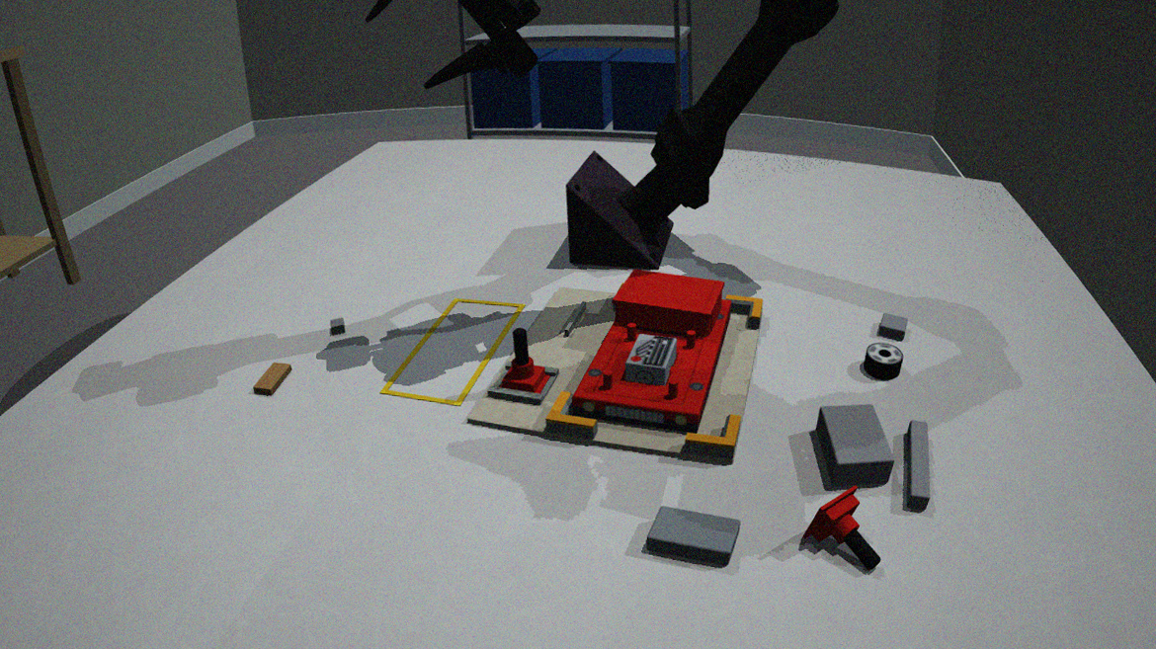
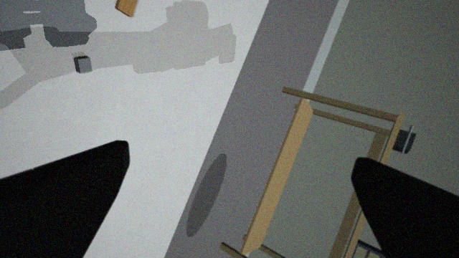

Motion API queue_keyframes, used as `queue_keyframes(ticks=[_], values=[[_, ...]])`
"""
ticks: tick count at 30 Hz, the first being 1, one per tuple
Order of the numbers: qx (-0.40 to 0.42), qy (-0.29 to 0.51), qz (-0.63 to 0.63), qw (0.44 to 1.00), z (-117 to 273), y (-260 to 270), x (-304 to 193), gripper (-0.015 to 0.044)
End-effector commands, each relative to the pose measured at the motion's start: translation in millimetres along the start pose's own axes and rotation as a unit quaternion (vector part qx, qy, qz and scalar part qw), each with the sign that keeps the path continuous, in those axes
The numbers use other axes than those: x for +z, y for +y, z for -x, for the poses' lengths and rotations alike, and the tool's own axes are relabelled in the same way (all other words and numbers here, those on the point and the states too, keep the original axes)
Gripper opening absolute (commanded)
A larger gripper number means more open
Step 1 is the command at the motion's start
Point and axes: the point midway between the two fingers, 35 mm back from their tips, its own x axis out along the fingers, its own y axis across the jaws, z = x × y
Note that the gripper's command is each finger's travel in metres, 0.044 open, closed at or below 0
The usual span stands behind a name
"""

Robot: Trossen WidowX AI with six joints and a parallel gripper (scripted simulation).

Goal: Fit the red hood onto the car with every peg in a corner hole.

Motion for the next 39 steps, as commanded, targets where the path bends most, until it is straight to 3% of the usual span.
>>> queue_keyframes(ticks=[1,8,17,39], values=[[0.092,-0.035,0.090,0.991,-2,53,30,0.0440],[0.246,-0.114,0.242,0.931,19,148,75,0.0440],[0.408,-0.225,0.376,0.801,76,254,103,0.0440],[0.417,-0.233,0.383,0.790,70,267,107,0.0440]])
